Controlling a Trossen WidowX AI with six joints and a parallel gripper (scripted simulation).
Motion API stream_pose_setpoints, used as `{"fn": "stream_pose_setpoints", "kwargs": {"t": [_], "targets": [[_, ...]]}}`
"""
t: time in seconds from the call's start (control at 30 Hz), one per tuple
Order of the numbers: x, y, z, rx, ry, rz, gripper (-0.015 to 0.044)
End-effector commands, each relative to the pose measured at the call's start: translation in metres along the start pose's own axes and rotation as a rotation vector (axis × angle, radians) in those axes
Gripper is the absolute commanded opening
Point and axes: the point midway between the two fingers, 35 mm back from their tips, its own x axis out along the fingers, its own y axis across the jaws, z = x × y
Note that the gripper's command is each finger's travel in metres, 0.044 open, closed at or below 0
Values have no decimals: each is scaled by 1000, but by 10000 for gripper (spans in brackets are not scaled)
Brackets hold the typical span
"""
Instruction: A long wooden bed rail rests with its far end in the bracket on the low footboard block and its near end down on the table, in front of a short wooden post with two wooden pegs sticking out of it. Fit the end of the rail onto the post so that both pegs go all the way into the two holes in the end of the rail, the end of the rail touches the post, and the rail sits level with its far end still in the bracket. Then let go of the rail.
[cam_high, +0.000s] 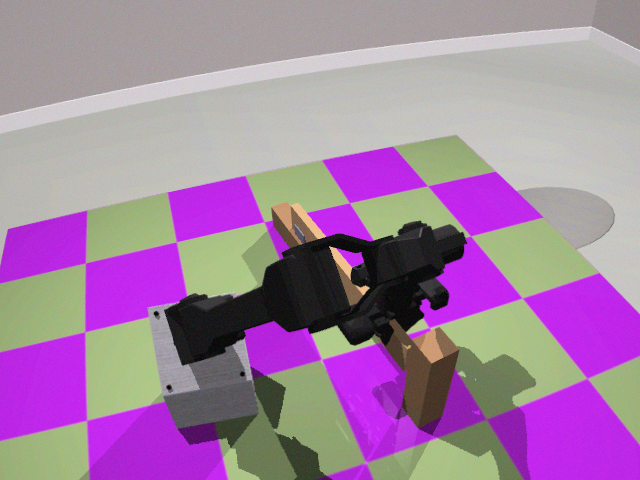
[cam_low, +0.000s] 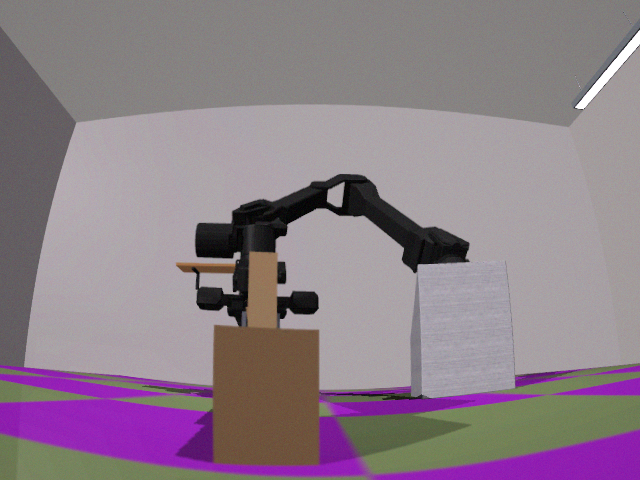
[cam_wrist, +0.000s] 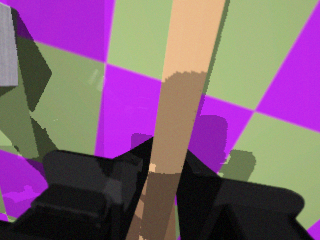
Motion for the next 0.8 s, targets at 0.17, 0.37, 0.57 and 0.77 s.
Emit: {"fn": "stream_pose_setpoints", "kwargs": {"t": [0.17,0.37,0.57,0.77], "targets": [[-2,-3,-6,1,5,-9,0],[-2,-3,-8,1,5,-9,0],[-2,-3,-10,1,5,-9,0],[-3,-3,-12,1,5,-9,0]]}}
